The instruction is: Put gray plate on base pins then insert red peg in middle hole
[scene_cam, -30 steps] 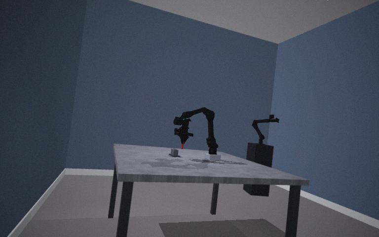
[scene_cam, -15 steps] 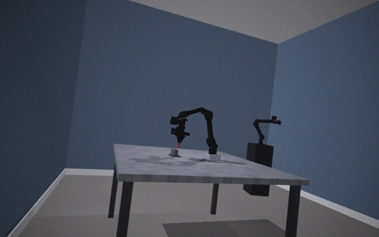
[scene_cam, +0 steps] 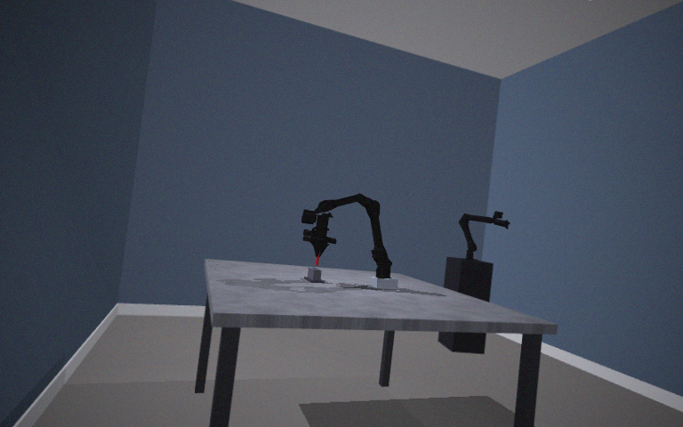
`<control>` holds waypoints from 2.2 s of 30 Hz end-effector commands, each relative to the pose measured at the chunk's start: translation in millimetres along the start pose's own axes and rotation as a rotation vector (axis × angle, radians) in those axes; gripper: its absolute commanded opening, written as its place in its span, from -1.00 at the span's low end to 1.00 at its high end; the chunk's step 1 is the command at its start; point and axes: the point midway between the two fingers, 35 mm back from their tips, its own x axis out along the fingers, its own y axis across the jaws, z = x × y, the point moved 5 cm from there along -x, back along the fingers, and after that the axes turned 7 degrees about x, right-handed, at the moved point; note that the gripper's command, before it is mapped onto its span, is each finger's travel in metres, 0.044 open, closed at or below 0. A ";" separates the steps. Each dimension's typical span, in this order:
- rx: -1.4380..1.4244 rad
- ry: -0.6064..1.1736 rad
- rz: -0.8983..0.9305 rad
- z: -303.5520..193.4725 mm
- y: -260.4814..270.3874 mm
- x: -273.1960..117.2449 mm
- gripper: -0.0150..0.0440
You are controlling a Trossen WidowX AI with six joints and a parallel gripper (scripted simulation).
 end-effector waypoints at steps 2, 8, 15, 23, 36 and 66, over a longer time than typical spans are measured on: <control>-0.004 0.010 -0.011 14.3 -2.2 4.4 -0.49; -0.004 0.009 -0.011 16.4 -2.7 4.5 -0.49; -0.004 0.009 -0.011 16.4 -2.7 4.5 -0.49; -0.004 0.009 -0.011 16.4 -2.7 4.5 -0.49; -0.004 0.009 -0.011 18.7 -3.0 4.4 -0.49; 0.002 0.001 -0.007 19.2 -3.3 2.5 -0.49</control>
